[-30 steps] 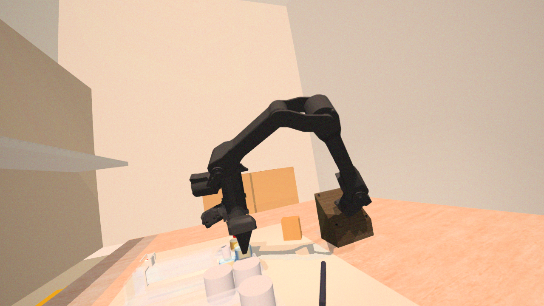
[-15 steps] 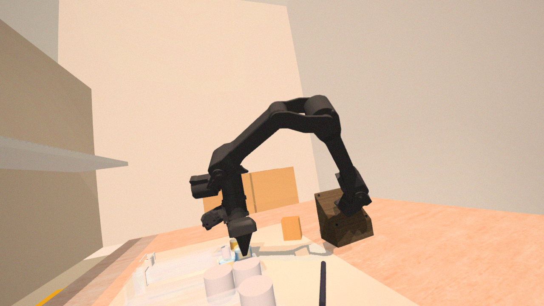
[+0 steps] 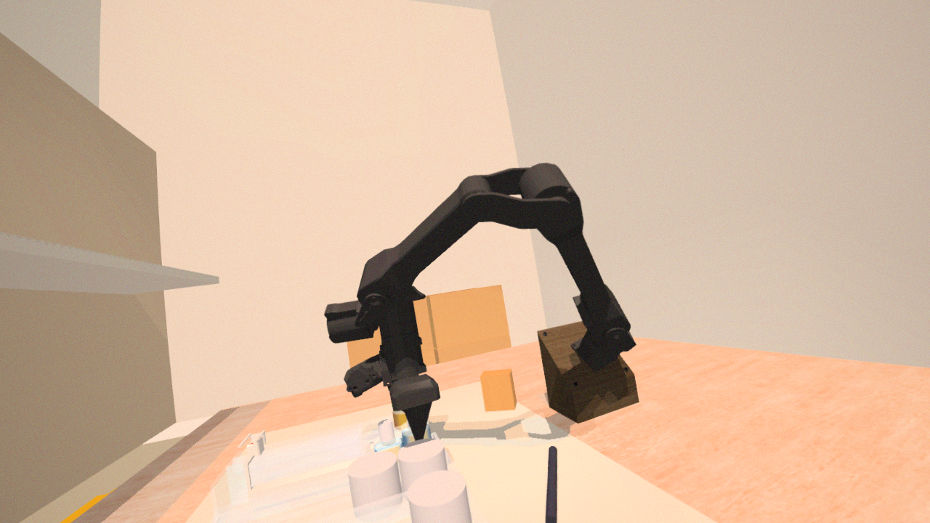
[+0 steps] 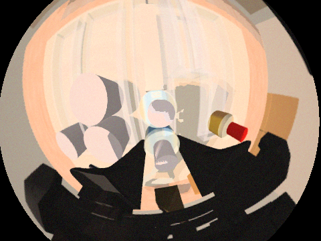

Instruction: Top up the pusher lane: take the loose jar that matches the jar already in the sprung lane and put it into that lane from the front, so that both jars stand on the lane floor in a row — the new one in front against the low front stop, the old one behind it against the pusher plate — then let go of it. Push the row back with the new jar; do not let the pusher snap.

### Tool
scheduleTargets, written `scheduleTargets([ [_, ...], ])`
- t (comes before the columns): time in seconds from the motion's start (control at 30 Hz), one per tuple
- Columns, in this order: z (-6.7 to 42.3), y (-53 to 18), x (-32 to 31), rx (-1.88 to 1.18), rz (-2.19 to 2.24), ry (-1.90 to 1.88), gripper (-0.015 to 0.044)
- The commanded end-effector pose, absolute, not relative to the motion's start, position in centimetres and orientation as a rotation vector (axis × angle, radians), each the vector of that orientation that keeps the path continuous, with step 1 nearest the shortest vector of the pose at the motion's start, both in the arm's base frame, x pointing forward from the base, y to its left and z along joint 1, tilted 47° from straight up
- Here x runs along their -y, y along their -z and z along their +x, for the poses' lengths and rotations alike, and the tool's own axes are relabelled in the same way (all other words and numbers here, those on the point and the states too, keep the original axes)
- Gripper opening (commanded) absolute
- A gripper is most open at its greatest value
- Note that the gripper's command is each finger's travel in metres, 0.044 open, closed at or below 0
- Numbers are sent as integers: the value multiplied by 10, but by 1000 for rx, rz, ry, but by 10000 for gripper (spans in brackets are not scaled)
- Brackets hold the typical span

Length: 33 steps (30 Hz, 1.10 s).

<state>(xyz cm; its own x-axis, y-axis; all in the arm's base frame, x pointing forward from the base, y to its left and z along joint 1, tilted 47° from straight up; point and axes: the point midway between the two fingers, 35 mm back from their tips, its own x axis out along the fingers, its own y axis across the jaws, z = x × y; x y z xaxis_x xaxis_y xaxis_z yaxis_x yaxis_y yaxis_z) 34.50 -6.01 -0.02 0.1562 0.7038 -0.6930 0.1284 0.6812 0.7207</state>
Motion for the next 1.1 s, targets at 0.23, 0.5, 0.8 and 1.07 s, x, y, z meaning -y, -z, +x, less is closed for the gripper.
scheduleTargets([
  [0.23,351,1,58,-1352,761,-479,0],
  [0.5,351,3,56,-1352,761,-479,0],
  [0.8,351,5,54,-1352,761,-479,0],
  [1.07,350,7,52,-1352,761,-479,0],
])
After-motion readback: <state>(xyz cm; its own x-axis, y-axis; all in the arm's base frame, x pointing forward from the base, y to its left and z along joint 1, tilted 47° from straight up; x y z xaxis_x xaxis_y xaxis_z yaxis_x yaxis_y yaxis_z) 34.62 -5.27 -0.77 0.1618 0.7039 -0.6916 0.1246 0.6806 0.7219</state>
